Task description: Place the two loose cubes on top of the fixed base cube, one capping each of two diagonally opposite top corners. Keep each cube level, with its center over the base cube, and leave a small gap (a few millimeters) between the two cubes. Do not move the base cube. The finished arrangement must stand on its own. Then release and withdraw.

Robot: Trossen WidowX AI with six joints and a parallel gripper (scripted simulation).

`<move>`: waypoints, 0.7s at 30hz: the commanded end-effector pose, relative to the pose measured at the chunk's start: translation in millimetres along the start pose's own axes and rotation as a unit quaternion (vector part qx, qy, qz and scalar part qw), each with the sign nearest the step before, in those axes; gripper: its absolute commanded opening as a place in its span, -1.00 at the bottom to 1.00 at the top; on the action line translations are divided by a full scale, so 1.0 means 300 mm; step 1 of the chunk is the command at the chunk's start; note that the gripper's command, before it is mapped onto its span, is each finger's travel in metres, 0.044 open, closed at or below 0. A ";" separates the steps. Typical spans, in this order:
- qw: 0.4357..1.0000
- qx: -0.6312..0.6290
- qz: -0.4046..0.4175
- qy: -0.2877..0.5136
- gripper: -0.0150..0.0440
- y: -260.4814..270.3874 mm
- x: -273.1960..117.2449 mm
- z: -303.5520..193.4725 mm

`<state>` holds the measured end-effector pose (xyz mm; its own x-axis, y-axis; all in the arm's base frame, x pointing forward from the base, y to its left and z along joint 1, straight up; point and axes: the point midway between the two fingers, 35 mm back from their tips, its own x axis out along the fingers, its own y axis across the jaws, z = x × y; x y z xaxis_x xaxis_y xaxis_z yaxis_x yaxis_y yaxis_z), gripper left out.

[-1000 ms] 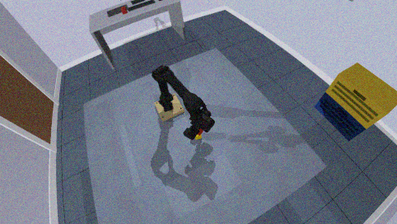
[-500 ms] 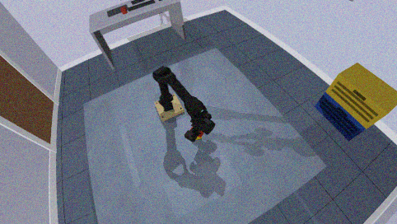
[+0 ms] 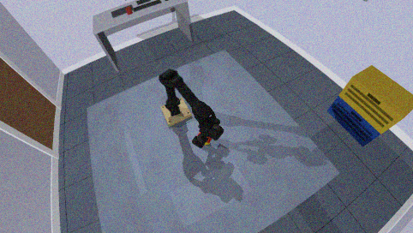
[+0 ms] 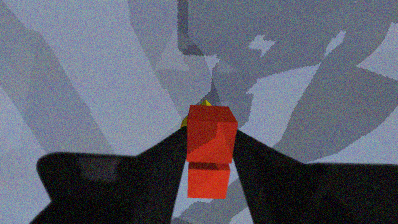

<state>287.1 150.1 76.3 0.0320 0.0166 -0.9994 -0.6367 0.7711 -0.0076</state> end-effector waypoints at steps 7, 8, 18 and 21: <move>1.000 0.002 0.001 0.000 -0.14 0.002 0.005 -0.001; 1.000 0.002 0.001 0.000 -0.14 0.002 0.005 -0.001; 1.000 0.002 0.001 0.000 0.20 0.002 0.005 -0.001; 1.000 0.002 0.001 0.000 0.20 0.002 0.005 -0.001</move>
<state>286.6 149.8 75.5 0.0302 0.0159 -0.9994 -0.6357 0.7719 -0.0069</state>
